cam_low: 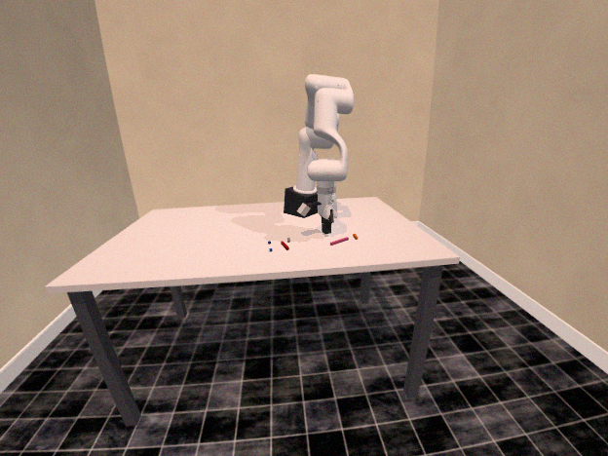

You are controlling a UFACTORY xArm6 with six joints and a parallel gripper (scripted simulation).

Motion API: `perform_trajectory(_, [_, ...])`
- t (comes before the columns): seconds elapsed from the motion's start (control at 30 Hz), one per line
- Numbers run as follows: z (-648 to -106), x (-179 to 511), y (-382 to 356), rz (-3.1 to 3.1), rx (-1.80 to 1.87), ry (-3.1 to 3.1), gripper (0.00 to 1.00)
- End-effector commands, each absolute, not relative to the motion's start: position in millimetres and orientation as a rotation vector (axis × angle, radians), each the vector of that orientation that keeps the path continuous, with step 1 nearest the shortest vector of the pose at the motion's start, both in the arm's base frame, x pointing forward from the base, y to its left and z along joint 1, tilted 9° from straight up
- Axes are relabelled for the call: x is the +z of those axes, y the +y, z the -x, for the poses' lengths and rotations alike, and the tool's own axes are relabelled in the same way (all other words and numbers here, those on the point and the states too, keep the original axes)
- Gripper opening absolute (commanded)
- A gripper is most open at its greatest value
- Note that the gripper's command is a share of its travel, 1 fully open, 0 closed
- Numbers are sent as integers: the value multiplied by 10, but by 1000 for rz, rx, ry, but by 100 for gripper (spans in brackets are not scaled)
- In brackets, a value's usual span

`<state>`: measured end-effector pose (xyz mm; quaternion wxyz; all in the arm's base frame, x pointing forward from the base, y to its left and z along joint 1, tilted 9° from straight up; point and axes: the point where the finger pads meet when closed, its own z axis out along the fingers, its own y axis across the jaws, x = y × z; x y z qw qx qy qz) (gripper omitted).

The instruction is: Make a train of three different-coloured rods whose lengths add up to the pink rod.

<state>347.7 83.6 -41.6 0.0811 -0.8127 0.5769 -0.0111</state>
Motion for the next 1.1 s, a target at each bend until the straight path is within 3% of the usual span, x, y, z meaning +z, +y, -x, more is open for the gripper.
perform_trajectory(0.0, [-3486, -408, 837, 2428, -36, 1723, 4])
perform_trajectory(1.07, [-3490, -442, 841, 2428, -36, 1723, 4])
